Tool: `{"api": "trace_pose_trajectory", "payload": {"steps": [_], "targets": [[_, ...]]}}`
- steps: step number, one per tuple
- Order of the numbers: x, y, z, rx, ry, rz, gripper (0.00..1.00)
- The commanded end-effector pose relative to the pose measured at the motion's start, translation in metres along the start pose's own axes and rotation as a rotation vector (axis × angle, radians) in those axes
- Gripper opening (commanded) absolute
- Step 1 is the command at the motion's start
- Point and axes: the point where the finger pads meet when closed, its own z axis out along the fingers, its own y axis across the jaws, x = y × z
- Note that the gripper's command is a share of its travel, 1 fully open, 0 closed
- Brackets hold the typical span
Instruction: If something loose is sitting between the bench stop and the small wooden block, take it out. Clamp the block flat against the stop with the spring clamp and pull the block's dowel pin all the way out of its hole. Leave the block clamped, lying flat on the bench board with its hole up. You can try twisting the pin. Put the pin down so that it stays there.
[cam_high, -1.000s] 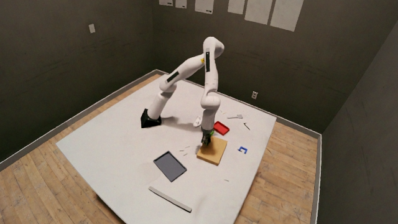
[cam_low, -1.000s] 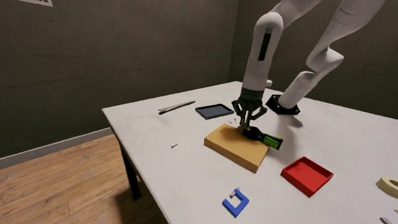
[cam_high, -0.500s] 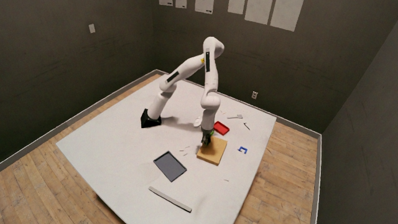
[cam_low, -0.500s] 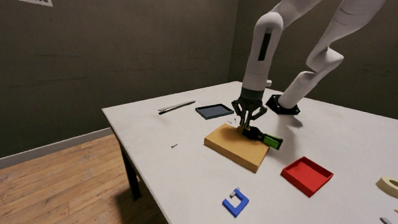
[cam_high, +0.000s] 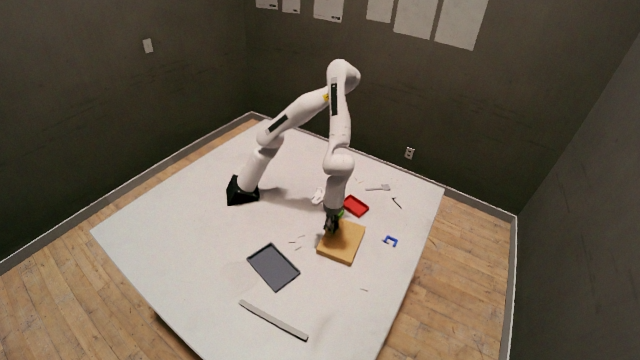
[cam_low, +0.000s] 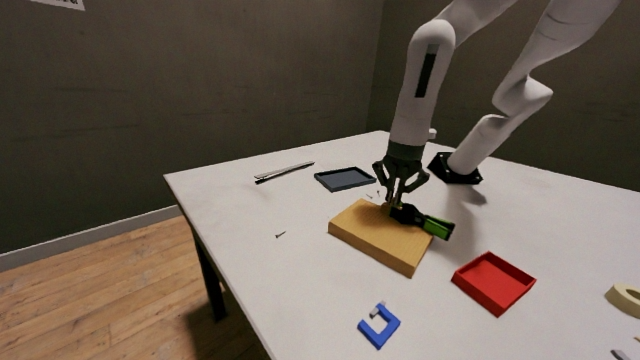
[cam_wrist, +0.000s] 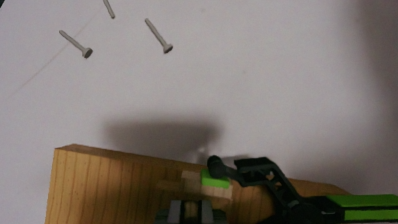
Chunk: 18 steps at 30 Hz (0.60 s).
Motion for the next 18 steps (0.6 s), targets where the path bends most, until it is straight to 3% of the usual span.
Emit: {"api": "trace_pose_trajectory", "payload": {"steps": [1, 18], "targets": [[-0.0005, -0.0003, -0.0005, 0.003, -0.003, -0.011, 0.1], [-0.0006, -0.0004, -0.0005, 0.003, -0.003, -0.039, 0.1]]}}
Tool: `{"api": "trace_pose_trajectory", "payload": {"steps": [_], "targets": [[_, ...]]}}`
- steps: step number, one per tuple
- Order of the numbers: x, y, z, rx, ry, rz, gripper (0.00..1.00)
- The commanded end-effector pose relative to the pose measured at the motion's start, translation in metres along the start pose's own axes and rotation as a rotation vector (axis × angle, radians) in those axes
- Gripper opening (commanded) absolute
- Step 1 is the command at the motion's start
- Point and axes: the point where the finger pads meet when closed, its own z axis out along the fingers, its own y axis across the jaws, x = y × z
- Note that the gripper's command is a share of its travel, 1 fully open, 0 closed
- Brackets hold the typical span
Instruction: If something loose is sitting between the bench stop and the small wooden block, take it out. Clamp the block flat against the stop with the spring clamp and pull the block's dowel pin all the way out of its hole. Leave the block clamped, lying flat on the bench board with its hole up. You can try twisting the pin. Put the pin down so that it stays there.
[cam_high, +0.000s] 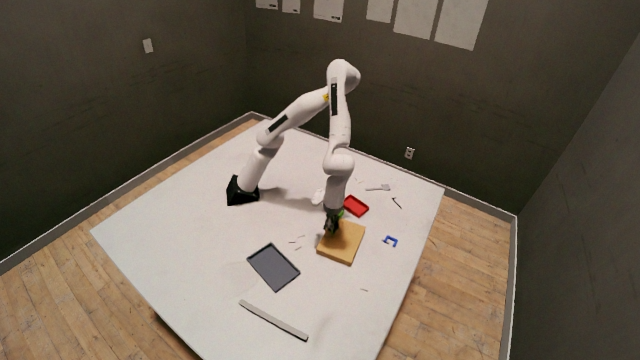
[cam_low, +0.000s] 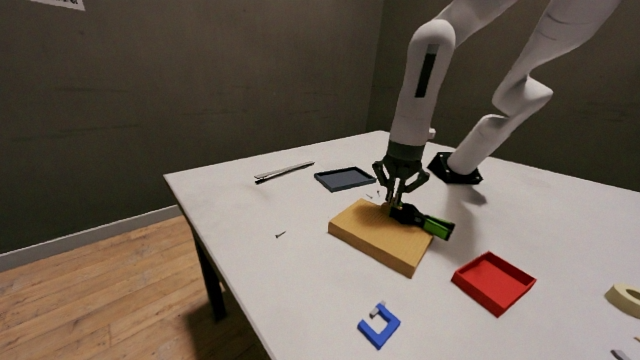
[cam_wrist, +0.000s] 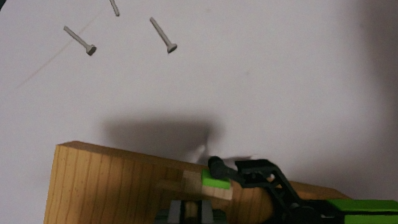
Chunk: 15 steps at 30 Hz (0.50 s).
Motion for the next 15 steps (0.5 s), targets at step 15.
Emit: {"api": "trace_pose_trajectory", "payload": {"steps": [15], "targets": [[-0.0007, -0.0005, -0.0006, 0.003, -0.003, -0.036, 0.1]]}}
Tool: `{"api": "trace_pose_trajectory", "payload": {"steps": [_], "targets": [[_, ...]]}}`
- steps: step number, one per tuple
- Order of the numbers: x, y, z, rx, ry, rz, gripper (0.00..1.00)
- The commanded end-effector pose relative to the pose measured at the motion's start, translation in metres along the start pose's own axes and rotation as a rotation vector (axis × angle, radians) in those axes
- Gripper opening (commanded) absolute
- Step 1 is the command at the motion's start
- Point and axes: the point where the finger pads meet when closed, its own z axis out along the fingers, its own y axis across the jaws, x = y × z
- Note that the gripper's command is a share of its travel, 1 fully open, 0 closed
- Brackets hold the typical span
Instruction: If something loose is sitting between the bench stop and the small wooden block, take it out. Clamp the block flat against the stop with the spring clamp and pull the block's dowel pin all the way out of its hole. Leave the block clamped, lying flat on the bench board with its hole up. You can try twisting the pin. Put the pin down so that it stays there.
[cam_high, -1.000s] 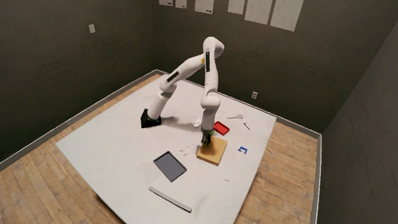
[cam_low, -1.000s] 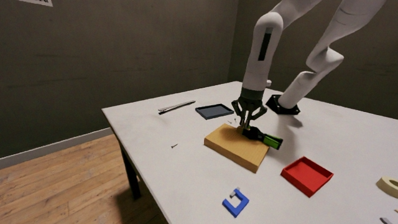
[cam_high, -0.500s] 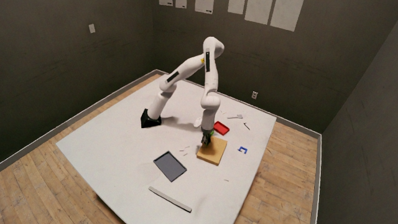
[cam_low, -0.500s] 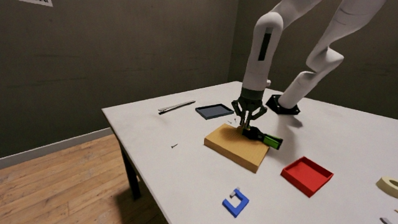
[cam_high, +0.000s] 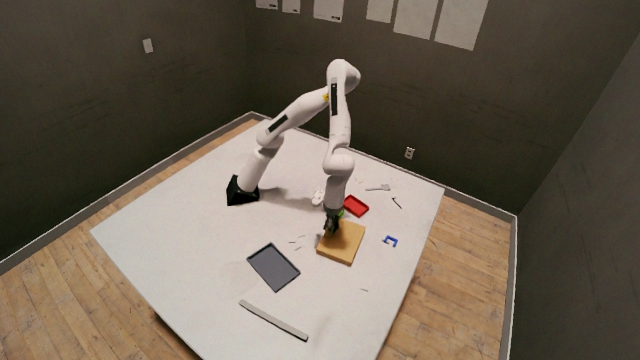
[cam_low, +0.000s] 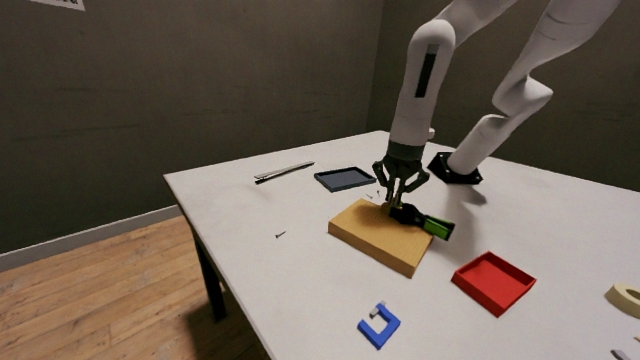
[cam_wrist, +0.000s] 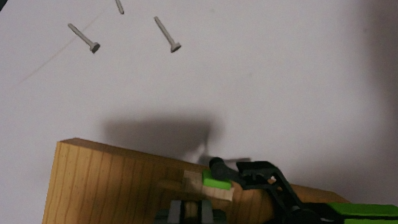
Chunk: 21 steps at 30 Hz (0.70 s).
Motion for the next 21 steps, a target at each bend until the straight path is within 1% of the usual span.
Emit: {"api": "trace_pose_trajectory", "payload": {"steps": [1, 21], "targets": [[-0.0007, -0.0005, -0.0006, 0.003, -0.003, -0.013, 0.1], [-0.0008, -0.0006, -0.0006, 0.003, -0.003, -0.052, 0.1]]}}
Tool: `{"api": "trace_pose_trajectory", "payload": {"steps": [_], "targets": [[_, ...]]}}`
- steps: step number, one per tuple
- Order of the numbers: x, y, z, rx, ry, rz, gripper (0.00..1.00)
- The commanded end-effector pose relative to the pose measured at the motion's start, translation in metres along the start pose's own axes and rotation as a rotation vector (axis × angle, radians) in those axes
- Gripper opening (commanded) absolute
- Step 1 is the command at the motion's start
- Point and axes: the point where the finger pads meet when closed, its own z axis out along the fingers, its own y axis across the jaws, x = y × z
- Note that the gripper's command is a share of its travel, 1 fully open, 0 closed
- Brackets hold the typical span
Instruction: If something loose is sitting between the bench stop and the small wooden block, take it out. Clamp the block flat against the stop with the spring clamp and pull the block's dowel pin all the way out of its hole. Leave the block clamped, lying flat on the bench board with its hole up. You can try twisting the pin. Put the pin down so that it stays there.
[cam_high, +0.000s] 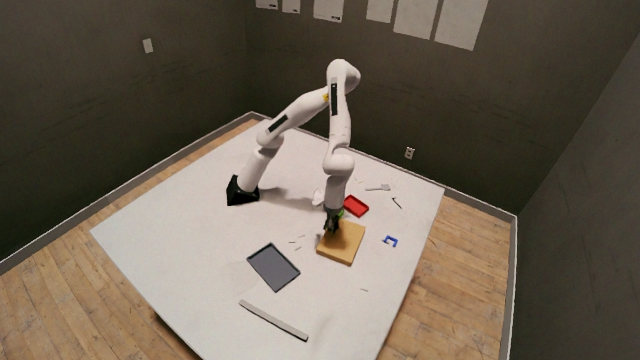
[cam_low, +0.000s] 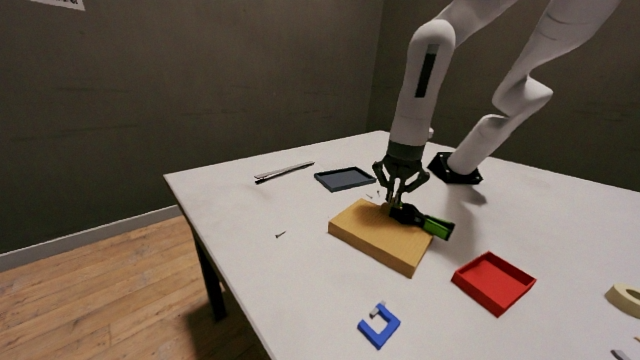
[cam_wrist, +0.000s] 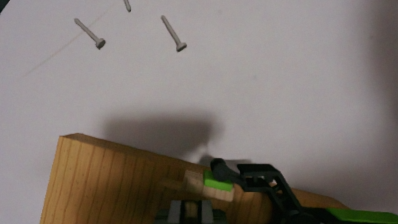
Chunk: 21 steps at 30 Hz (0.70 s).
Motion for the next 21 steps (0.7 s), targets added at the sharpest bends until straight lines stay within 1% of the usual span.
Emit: {"api": "trace_pose_trajectory", "payload": {"steps": [1, 21], "targets": [[-0.0008, -0.0007, -0.0006, 0.004, -0.003, -0.014, 0.1], [-0.0009, -0.0008, -0.0007, 0.004, -0.003, -0.057, 0.1]]}}
